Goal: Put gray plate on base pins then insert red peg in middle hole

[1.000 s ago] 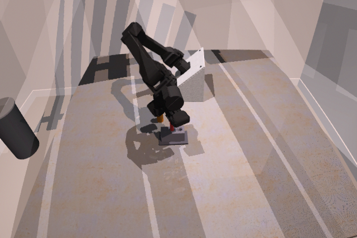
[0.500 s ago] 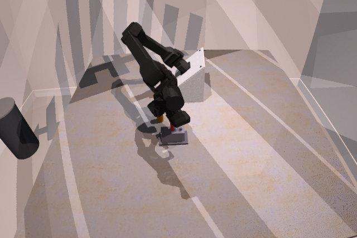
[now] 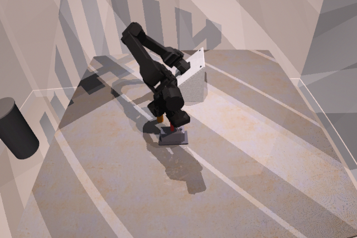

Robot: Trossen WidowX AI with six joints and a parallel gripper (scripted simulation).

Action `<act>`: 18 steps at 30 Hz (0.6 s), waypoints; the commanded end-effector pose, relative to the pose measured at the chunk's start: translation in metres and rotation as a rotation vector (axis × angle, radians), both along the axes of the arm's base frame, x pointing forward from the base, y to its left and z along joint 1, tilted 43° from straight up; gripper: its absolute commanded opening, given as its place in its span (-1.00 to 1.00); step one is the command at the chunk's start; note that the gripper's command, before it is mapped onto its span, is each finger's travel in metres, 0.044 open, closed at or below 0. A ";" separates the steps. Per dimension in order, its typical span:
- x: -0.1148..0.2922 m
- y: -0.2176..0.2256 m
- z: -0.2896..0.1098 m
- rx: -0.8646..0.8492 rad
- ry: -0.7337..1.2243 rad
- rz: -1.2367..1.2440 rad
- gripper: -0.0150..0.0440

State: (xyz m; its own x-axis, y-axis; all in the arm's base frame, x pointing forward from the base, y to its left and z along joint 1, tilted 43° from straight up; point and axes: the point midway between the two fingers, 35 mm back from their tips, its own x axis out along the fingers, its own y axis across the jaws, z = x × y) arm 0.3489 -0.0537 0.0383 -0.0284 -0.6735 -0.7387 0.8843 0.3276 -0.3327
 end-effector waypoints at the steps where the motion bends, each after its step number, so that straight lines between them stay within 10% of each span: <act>1: 0.000 0.000 0.000 0.000 0.000 0.000 -0.14; 18: 0.000 0.003 0.003 -0.003 0.004 0.004 0.02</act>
State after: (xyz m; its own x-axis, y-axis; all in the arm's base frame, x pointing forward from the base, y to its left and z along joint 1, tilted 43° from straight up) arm 0.3482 -0.0523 0.0390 -0.0304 -0.6742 -0.7380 0.8816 0.3299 -0.3377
